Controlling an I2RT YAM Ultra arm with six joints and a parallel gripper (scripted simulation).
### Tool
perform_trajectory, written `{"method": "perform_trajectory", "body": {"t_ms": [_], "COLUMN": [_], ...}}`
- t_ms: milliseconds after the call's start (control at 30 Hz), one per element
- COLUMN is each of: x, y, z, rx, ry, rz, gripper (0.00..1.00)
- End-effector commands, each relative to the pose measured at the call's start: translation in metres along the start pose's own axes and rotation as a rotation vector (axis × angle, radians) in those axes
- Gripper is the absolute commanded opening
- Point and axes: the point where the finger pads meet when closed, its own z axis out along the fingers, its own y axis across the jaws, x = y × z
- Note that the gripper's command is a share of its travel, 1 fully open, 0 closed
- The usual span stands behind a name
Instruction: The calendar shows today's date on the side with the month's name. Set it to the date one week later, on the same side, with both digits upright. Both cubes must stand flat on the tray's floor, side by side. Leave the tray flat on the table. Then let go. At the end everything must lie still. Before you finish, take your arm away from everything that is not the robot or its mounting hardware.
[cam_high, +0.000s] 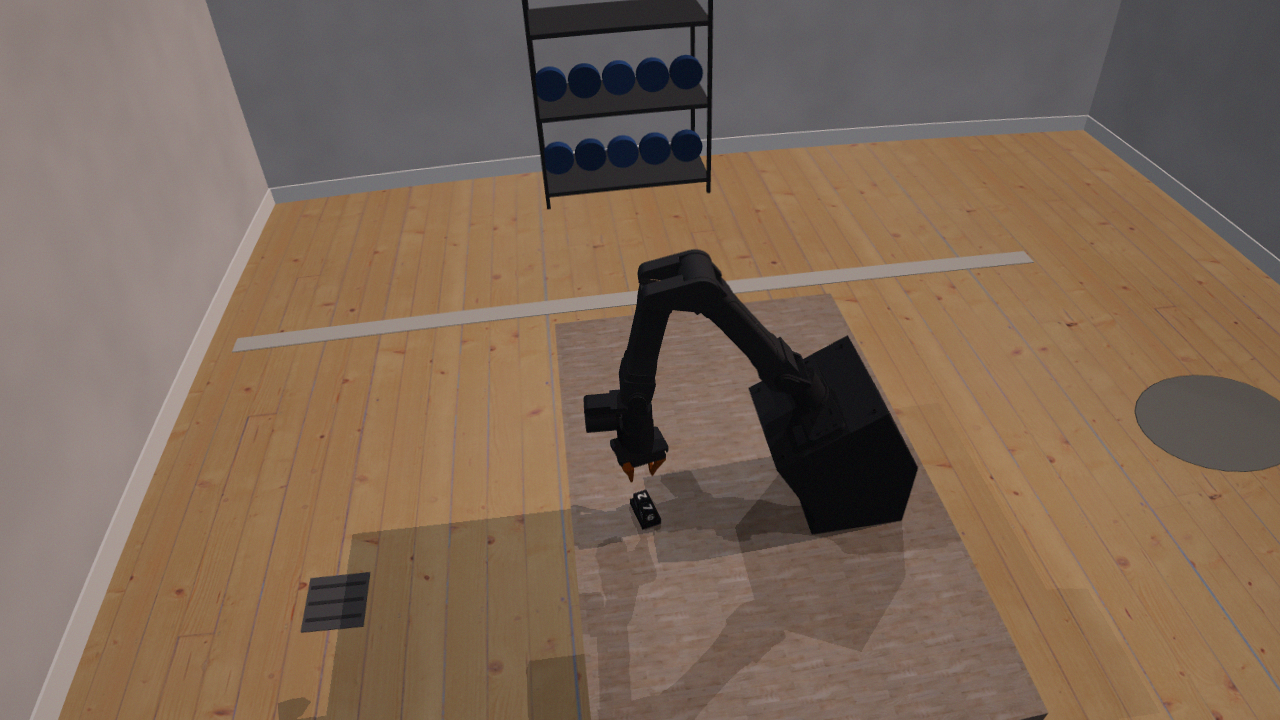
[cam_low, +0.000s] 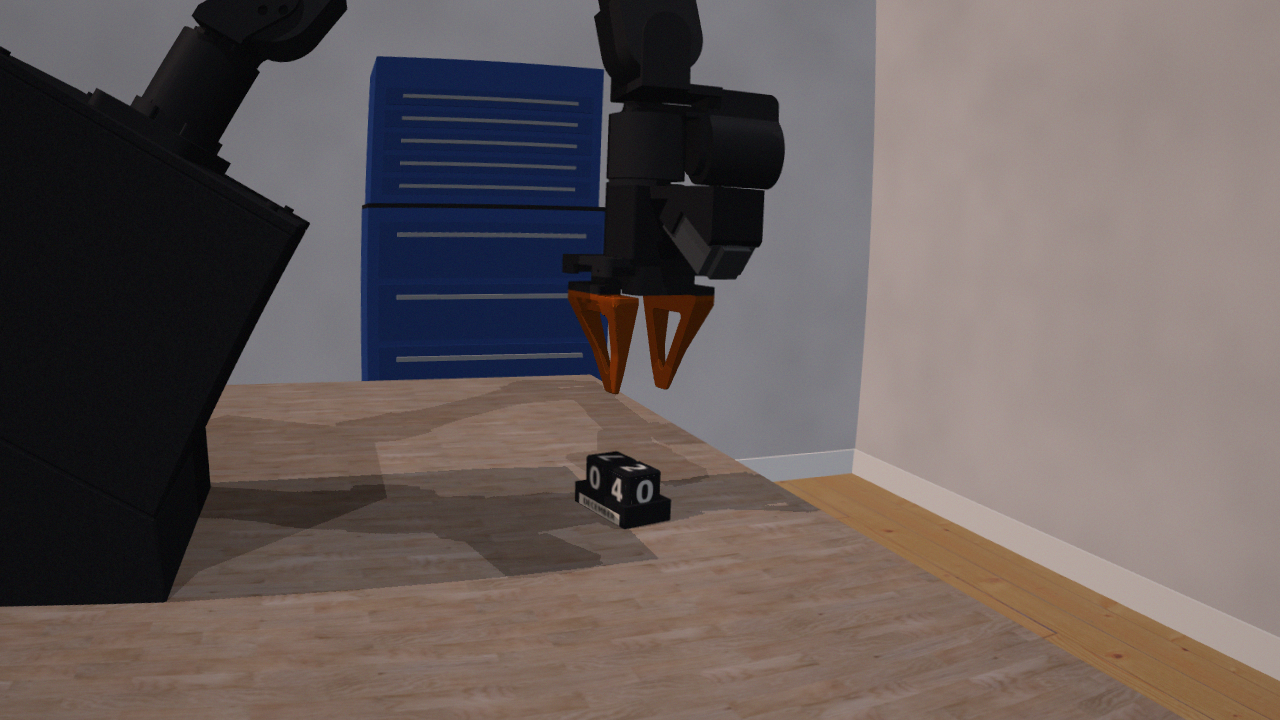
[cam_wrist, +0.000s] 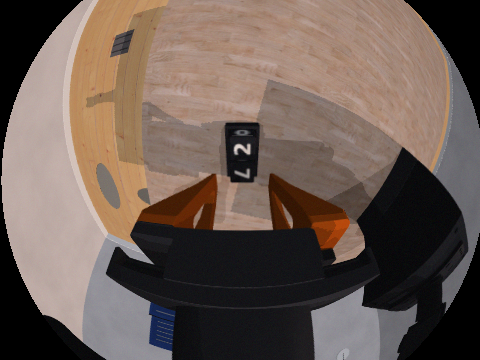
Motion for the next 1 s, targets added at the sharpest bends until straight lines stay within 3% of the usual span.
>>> {"method": "perform_trajectory", "body": {"t_ms": [0,967], "x": [-0.0009,-0.0008], "y": [0.0029,0.0029], "z": [-0.0019,0.0020], "rx": [-0.010,-0.010], "ry": [-0.004,-0.004], "rz": [0.000,0.000], "gripper": [0.45,0.45]}}
